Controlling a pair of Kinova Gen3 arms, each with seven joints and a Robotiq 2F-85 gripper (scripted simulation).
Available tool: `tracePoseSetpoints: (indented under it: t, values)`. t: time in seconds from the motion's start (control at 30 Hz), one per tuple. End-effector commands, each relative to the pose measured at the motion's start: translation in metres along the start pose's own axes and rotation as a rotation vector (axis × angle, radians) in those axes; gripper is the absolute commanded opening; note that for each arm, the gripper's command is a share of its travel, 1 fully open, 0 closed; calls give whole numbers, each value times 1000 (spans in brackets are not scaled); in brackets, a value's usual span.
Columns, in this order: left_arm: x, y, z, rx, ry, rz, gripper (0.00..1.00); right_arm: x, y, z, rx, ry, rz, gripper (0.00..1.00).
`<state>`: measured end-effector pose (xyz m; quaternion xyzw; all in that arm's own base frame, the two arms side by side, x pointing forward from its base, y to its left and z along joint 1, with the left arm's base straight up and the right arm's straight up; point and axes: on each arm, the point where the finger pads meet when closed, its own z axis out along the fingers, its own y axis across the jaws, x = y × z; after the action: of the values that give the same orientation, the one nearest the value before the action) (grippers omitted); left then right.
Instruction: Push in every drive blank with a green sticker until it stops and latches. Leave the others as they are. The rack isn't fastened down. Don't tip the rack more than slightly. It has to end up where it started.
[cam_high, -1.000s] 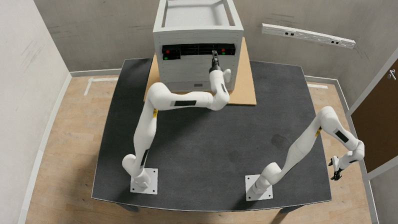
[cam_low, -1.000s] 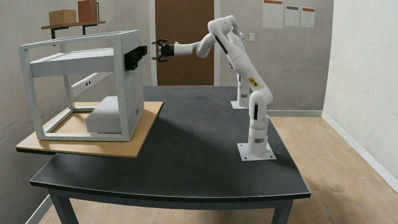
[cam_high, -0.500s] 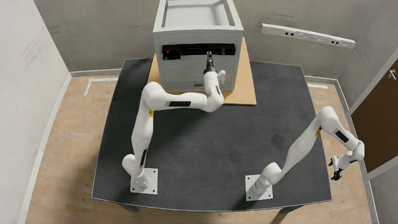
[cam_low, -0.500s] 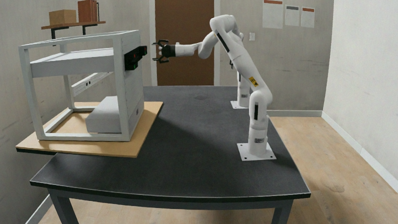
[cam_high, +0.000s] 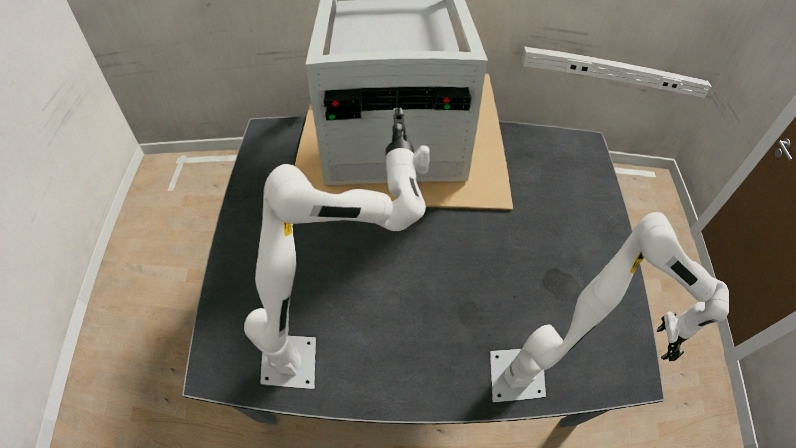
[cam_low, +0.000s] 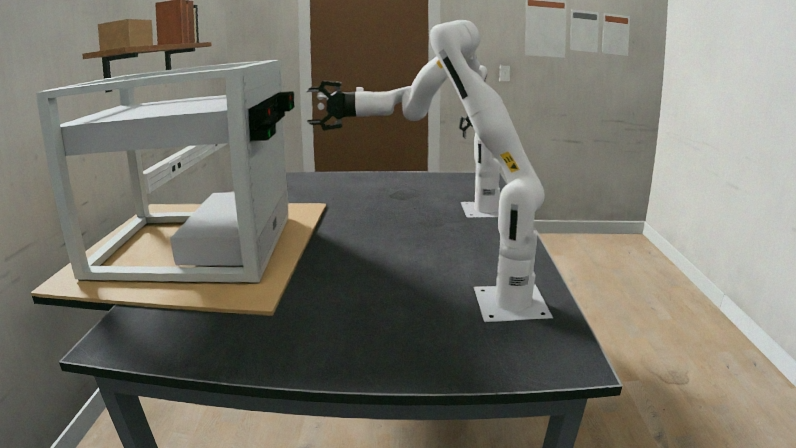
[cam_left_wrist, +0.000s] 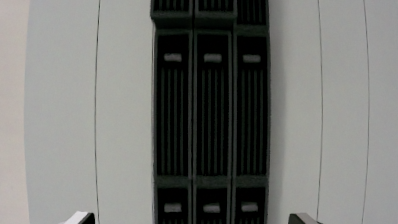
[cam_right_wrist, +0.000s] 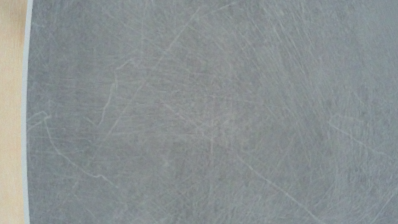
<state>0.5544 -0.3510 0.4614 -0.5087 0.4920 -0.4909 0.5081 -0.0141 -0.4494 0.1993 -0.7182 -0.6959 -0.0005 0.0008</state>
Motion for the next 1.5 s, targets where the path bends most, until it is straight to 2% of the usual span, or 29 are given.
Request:
tracePoseSetpoints:
  t: [0.0, 0.47, 0.53, 1.03, 1.1, 1.47]
  values:
    - [-11, -1, -4, 3, 3, -2, 1000, 0, 0, -1, 0, -2, 0, 1000]
    - [-94, 2, -28, 3, 3, -2, 1000, 0, 0, -1, 0, -2, 0, 1000]
    - [-94, 2, -28, 3, 3, -2, 1000, 0, 0, -1, 0, -2, 0, 1000]
    - [-181, 5, -54, 3, 3, -2, 1000, 0, 0, -1, 0, -2, 0, 1000]
    - [-181, 5, -54, 3, 3, -2, 1000, 0, 0, -1, 0, -2, 0, 1000]
    - [-223, 7, -66, 3, 3, -1, 1000, 0, 0, -1, 0, -2, 0, 1000]
